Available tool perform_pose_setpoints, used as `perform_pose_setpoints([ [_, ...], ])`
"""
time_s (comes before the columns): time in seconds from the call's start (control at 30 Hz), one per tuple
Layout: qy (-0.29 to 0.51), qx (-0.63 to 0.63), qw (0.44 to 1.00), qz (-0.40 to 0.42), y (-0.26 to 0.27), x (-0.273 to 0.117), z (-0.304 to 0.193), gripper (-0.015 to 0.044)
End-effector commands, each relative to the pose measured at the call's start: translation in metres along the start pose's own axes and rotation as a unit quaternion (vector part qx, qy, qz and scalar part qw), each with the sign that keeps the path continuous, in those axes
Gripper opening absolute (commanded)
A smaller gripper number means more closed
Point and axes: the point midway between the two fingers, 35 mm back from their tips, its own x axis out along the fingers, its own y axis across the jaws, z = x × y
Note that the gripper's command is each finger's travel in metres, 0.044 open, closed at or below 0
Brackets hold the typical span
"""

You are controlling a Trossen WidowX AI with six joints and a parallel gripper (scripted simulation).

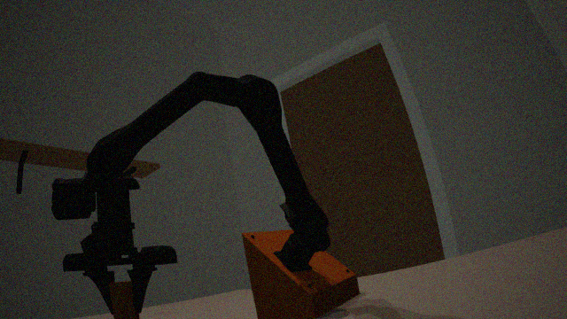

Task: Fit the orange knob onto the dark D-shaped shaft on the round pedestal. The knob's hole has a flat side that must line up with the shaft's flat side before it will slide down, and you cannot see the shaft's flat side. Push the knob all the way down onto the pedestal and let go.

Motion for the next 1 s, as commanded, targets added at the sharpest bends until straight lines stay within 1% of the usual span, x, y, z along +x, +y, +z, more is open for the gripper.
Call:
perform_pose_setpoints([
  [0.0,-0.003,-0.002,1.000,-0.003,0.0000,-0.0032,-0.0019,0.0000],
  [0.07,-0.003,-0.002,1.000,-0.002,0.0000,0.0013,-0.0016,0.0000],
  [0.43,-0.003,-0.002,1.000,-0.003,-0.0005,-0.0044,-0.0002,0.0000],
  [0.5,-0.003,-0.015,1.000,-0.003,-0.0005,-0.0046,-0.0001,0.0000],
  [0.67,-0.002,-0.101,0.995,-0.003,-0.0020,-0.0057,0.0016,0.0000],
  [0.97,-0.002,-0.107,0.994,-0.003,-0.0037,-0.0017,0.0009,0.0000],
])
